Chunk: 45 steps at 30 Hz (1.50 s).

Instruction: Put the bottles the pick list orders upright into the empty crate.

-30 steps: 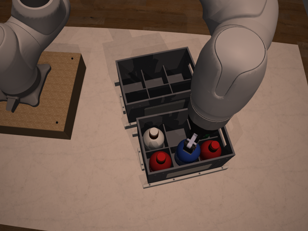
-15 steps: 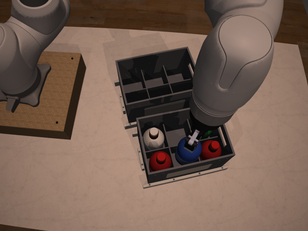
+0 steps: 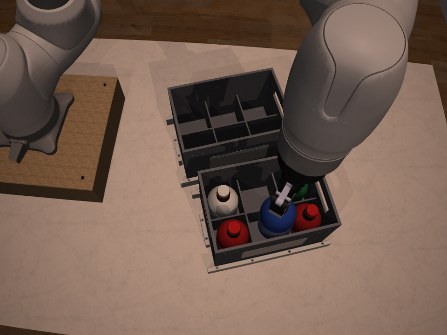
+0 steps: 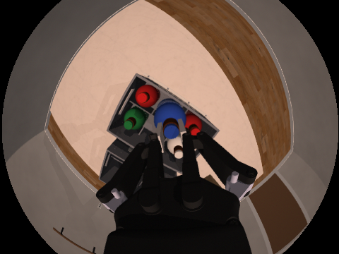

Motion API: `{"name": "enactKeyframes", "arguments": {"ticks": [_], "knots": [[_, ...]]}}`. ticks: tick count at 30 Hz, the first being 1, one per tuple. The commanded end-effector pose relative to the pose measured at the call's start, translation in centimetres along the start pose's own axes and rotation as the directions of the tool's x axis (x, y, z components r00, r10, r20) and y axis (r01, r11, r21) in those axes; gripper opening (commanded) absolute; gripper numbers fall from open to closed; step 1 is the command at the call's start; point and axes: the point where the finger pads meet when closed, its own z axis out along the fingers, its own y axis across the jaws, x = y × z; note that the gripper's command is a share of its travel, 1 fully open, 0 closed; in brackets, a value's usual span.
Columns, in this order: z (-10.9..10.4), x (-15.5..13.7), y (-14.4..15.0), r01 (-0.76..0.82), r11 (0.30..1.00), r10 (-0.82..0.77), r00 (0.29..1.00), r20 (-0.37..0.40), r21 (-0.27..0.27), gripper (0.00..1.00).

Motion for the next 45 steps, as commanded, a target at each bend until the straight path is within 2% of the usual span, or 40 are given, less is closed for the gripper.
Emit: {"name": "enactKeyframes", "arguments": {"ticks": [1,45], "knots": [[-0.4,0.0,0.0,0.0,1.0,0.0,1.0,0.0,0.0,0.0],[-6.7,0.0,0.0,0.0,1.0,0.0,1.0,0.0,0.0,0.0]]}}
